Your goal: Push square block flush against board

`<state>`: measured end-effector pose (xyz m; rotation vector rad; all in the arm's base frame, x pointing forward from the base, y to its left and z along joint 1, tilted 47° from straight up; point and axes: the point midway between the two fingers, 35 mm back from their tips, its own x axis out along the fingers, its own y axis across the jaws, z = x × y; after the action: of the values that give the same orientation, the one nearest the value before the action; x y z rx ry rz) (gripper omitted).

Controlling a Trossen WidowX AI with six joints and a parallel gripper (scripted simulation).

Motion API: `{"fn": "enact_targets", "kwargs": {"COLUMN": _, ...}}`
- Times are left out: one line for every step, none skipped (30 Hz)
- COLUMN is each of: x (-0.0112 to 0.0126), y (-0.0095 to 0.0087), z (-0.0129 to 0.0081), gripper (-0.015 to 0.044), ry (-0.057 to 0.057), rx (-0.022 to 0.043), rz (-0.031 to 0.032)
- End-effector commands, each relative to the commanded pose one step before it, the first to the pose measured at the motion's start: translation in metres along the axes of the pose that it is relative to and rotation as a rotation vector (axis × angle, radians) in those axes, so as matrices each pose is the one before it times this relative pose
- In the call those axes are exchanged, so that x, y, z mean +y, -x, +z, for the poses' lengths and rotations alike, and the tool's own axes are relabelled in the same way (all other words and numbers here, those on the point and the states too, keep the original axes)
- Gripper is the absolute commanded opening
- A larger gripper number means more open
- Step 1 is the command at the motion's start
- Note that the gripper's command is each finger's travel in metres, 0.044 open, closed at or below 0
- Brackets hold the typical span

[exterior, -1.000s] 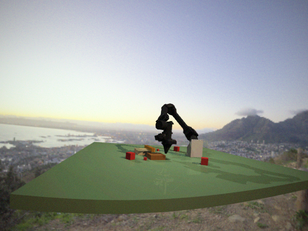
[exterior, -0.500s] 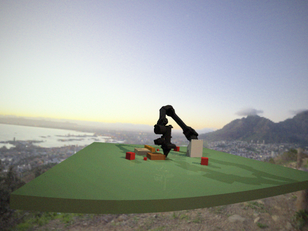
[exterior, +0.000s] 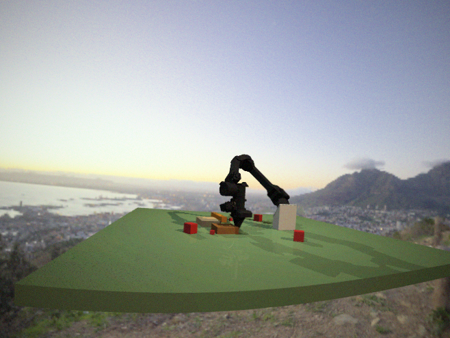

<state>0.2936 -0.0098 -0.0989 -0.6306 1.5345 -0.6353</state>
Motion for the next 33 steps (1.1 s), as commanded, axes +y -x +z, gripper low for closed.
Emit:
{"fn": "enact_targets", "kwargs": {"x": -0.00014, "y": 0.00000, "z": 0.00871, "gripper": 0.0000, "ry": 0.0012, "rx": -0.00371, "rz": -0.00411}}
{"fn": "enact_targets", "kwargs": {"x": -0.00003, "y": 0.00000, "z": 0.00164, "gripper": 0.0000, "ry": -0.0001, "rx": -0.00005, "rz": 0.00000}}
{"fn": "enact_targets", "kwargs": {"x": -0.00004, "y": 0.00000, "z": 0.00164, "gripper": 0.0000, "ry": -0.0001, "rx": -0.00005, "rz": -0.00001}}
{"fn": "enact_targets", "kwargs": {"x": -0.00004, "y": -0.00001, "z": 0.00163, "gripper": 0.0000, "ry": -0.0001, "rx": -0.00005, "rz": -0.00001}}
{"fn": "enact_targets", "kwargs": {"x": -0.00005, "y": -0.00001, "z": 0.00163, "gripper": 0.0000, "ry": -0.0001, "rx": -0.00005, "rz": -0.00001}}
{"fn": "enact_targets", "kwargs": {"x": -0.00006, "y": -0.00001, "z": 0.00163, "gripper": 0.0000, "ry": -0.0001, "rx": -0.00005, "rz": -0.00002}}
{"fn": "enact_targets", "kwargs": {"x": -0.00006, "y": -0.00002, "z": 0.00162, "gripper": 0.0000, "ry": -0.0001, "rx": -0.00005, "rz": -0.00002}}
{"fn": "enact_targets", "kwargs": {"x": -0.00007, "y": -0.00002, "z": 0.00162, "gripper": 0.0000, "ry": -0.0001, "rx": -0.00005, "rz": -0.00002}}
{"fn": "enact_targets", "kwargs": {"x": -0.00008, "y": -0.00003, "z": 0.00162, "gripper": 0.0000, "ry": -0.0001, "rx": -0.00005, "rz": -0.00003}}
{"fn": "enact_targets", "kwargs": {"x": -0.00008, "y": -0.00003, "z": 0.00161, "gripper": 0.0000, "ry": -0.0001, "rx": -0.00005, "rz": -0.00003}}
{"fn": "enact_targets", "kwargs": {"x": -0.00009, "y": -0.00003, "z": 0.00161, "gripper": 0.0000, "ry": -0.0001, "rx": -0.00004, "rz": -0.00003}}
{"fn": "enact_targets", "kwargs": {"x": -0.00010, "y": -0.00004, "z": 0.00161, "gripper": 0.0000, "ry": -0.0001, "rx": -0.00004, "rz": -0.00004}}
{"fn": "enact_targets", "kwargs": {"x": -0.00010, "y": -0.00004, "z": 0.00160, "gripper": 0.0000, "ry": -0.0001, "rx": -0.00004, "rz": -0.00004}}
{"fn": "enact_targets", "kwargs": {"x": -0.00011, "y": -0.00004, "z": 0.00160, "gripper": 0.0000, "ry": -0.0001, "rx": -0.00004, "rz": -0.00004}}
{"fn": "enact_targets", "kwargs": {"x": -0.00011, "y": -0.00005, "z": 0.00160, "gripper": 0.0000, "ry": -0.0001, "rx": -0.00004, "rz": -0.00005}}
{"fn": "enact_targets", "kwargs": {"x": -0.00012, "y": -0.00005, "z": 0.00160, "gripper": 0.0000, "ry": -0.0001, "rx": -0.00004, "rz": -0.00005}}
{"fn": "enact_targets", "kwargs": {"x": -0.00013, "y": -0.00005, "z": 0.00159, "gripper": 0.0000, "ry": -0.0001, "rx": -0.00004, "rz": -0.00005}}
{"fn": "enact_targets", "kwargs": {"x": -0.00013, "y": -0.00006, "z": 0.00159, "gripper": 0.0000, "ry": -0.0001, "rx": -0.00004, "rz": -0.00006}}
{"fn": "enact_targets", "kwargs": {"x": -0.00014, "y": -0.00006, "z": 0.00159, "gripper": 0.0000, "ry": -0.0001, "rx": -0.00004, "rz": -0.00006}}
{"fn": "enact_targets", "kwargs": {"x": 0.00002, "y": 0.00001, "z": -0.00026, "gripper": 0.0000, "ry": 0.0000, "rx": 0.00001, "rz": 0.00001}}
{"fn": "enact_targets", "kwargs": {"x": 0.00004, "y": 0.00001, "z": -0.00050, "gripper": 0.0000, "ry": 0.0000, "rx": 0.00001, "rz": 0.00002}}
{"fn": "enact_targets", "kwargs": {"x": 0.00006, "y": 0.00002, "z": -0.00075, "gripper": 0.0000, "ry": 0.0000, "rx": 0.00002, "rz": 0.00002}}
{"fn": "enact_targets", "kwargs": {"x": 0.00008, "y": 0.00002, "z": -0.00100, "gripper": 0.0000, "ry": 0.0000, "rx": 0.00003, "rz": 0.00003}}
{"fn": "enact_targets", "kwargs": {"x": 0.00010, "y": 0.00002, "z": -0.00126, "gripper": 0.0000, "ry": 0.0000, "rx": 0.00003, "rz": 0.00004}}
{"fn": "enact_targets", "kwargs": {"x": 0.00011, "y": 0.00002, "z": -0.00149, "gripper": 0.0000, "ry": 0.0001, "rx": 0.00004, "rz": 0.00004}}
{"fn": "enact_targets", "kwargs": {"x": 0.00011, "y": 0.00002, "z": -0.00158, "gripper": 0.0000, "ry": 0.0001, "rx": 0.00004, "rz": 0.00004}}
{"fn": "enact_targets", "kwargs": {"x": 0.00011, "y": 0.00002, "z": -0.00160, "gripper": 0.0000, "ry": 0.0001, "rx": 0.00004, "rz": 0.00004}}
{"fn": "enact_targets", "kwargs": {"x": 0.00010, "y": 0.00002, "z": -0.00160, "gripper": 0.0000, "ry": 0.0001, "rx": 0.00005, "rz": 0.00004}}
{"fn": "enact_targets", "kwargs": {"x": 0.00010, "y": 0.00001, "z": -0.00161, "gripper": 0.0000, "ry": 0.0001, "rx": 0.00005, "rz": 0.00003}}
{"fn": "enact_targets", "kwargs": {"x": 0.00009, "y": 0.00001, "z": -0.00161, "gripper": 0.0000, "ry": 0.0001, "rx": 0.00005, "rz": 0.00003}}
{"fn": "enact_targets", "kwargs": {"x": 0.00008, "y": 0.00001, "z": -0.00161, "gripper": 0.0000, "ry": 0.0001, "rx": 0.00005, "rz": 0.00003}}
{"fn": "enact_targets", "kwargs": {"x": 0.00008, "y": 0.00000, "z": -0.00162, "gripper": 0.0000, "ry": 0.0001, "rx": 0.00005, "rz": 0.00002}}
{"fn": "enact_targets", "kwargs": {"x": 0.00007, "y": 0.00000, "z": -0.00162, "gripper": 0.0000, "ry": 0.0001, "rx": 0.00005, "rz": 0.00002}}
